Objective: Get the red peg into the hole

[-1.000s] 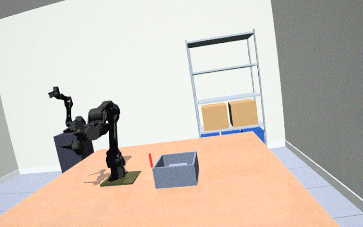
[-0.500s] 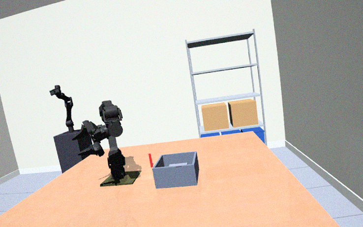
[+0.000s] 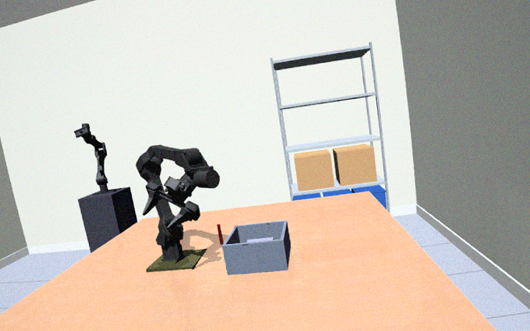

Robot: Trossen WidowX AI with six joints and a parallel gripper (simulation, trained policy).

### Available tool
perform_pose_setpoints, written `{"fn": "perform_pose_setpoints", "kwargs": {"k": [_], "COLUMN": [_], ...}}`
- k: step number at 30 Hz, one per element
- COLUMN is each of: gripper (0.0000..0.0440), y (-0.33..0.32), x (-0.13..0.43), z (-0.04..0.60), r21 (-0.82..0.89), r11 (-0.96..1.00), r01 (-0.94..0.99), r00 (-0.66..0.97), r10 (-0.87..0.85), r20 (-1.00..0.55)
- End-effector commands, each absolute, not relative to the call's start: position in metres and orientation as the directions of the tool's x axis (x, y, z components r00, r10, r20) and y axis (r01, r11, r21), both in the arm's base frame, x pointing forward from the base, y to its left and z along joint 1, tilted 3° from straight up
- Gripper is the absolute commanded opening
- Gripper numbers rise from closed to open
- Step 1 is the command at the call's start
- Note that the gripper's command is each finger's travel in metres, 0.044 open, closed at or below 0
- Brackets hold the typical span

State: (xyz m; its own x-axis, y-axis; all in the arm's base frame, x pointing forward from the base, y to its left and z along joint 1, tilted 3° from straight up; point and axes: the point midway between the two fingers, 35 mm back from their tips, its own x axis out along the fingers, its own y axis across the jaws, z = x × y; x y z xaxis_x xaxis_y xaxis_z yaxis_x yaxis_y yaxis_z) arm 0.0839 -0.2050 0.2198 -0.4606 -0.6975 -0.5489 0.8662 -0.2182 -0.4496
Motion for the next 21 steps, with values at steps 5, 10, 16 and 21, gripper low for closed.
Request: {"fn": "perform_pose_setpoints", "kwargs": {"k": [5, 10, 16, 21], "gripper": [0.0440, 0.0440, 0.0440, 0.0440], "y": [-0.169, -0.135, -0.086, -0.043], "x": [0.143, 0.175, 0.202, 0.214], "z": [0.212, 0.207, 0.201, 0.194], "r21": [-0.342, -0.271, -0.193, -0.138], "r11": [0.004, 0.156, 0.324, 0.438], "r01": [0.940, 0.950, 0.926, 0.889], "r00": [-0.237, -0.095, 0.043, 0.119], "r10": [-0.713, -0.680, -0.600, -0.509], "r20": [-0.660, -0.727, -0.799, -0.853]}}
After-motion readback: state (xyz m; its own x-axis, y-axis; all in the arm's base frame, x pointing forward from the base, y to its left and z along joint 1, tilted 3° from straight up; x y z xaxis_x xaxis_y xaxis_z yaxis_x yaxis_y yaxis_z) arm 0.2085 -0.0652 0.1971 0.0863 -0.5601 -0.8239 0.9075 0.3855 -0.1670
